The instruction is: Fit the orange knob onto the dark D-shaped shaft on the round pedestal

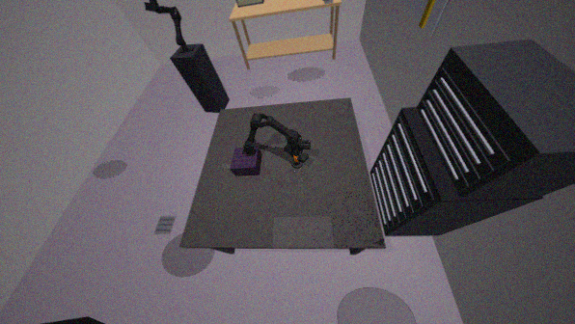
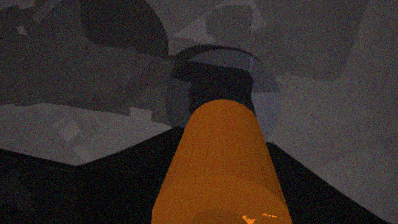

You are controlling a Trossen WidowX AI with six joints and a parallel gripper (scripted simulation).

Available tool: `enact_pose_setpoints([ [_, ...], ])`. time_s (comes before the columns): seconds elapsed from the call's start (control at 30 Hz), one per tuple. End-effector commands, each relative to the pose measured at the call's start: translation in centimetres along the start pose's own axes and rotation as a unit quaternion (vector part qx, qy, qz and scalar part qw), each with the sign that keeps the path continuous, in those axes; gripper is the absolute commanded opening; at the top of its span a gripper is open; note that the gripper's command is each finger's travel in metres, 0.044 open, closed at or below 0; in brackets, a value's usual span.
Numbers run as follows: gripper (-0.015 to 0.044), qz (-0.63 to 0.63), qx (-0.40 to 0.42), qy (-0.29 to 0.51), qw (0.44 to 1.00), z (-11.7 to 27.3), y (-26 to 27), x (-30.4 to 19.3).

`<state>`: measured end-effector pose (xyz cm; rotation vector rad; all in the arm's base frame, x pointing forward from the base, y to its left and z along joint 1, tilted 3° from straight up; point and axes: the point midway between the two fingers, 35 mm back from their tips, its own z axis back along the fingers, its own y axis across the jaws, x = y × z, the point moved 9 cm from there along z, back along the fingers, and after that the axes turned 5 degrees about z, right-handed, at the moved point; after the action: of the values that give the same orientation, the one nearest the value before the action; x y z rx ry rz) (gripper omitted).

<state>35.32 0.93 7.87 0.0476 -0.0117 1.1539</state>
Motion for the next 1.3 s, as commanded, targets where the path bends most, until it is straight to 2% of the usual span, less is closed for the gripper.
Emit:
enact_pose_setpoints([
  [0.0,0.0000,0.003,-0.005,-0.001,1.000,0.03,-0.19,0.10],
  [0.4,0.0000,0.007,-0.005,-0.001,1.000,0.47,-0.09,0.06],
  [0.63,0.0000,0.107,-0.005,-0.001,0.994,0.63,0.20,-0.03],
  [1.27,0.0000,0.107,-0.005,-0.001,0.994,-0.03,0.34,-0.12],
])
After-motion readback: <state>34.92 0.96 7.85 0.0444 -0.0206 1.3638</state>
